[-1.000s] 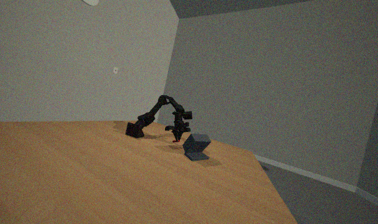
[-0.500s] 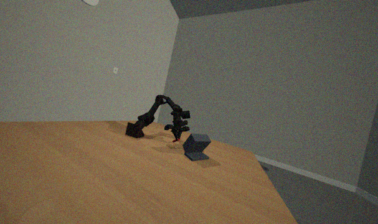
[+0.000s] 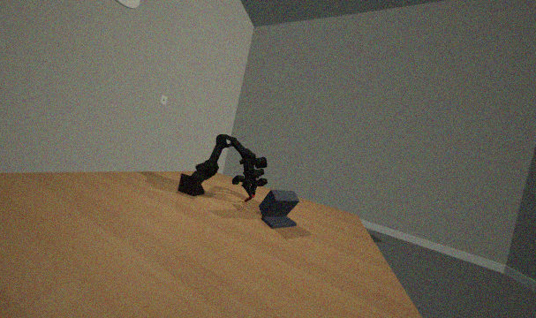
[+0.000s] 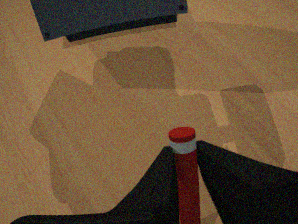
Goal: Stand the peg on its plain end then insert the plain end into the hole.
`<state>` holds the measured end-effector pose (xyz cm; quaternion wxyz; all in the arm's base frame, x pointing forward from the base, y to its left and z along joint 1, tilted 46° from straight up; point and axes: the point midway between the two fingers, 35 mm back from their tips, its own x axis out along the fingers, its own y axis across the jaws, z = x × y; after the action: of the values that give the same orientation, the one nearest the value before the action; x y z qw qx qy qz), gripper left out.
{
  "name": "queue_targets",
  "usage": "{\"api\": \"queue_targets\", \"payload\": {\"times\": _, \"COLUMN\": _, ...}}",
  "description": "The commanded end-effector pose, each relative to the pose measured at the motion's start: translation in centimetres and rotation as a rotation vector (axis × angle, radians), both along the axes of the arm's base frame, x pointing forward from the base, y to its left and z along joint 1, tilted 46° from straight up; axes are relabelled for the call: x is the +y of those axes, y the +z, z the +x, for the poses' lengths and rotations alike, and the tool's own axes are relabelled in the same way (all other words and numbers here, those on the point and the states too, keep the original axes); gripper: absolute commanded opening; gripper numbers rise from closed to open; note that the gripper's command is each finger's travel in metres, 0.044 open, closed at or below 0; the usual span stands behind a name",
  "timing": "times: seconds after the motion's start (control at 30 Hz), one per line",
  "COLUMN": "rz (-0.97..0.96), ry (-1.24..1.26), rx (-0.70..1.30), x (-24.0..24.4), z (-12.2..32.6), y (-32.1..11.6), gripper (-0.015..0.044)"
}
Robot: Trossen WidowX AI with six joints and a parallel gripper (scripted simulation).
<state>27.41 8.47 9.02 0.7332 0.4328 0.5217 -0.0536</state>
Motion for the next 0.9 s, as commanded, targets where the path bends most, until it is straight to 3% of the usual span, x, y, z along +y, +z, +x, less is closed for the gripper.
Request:
{"api": "queue_targets", "payload": {"times": 0.0, "rz": -0.02, "ry": -0.027, "rx": -0.028, "x": -0.1, "z": -0.3, "y": 0.2, "gripper": 0.0049}}
{"api": "queue_targets", "payload": {"times": 0.87, "rz": -0.138, "ry": -0.159, "rx": -0.167, "x": 0.1, "z": -1.7, "y": 1.3, "gripper": 0.0049}}
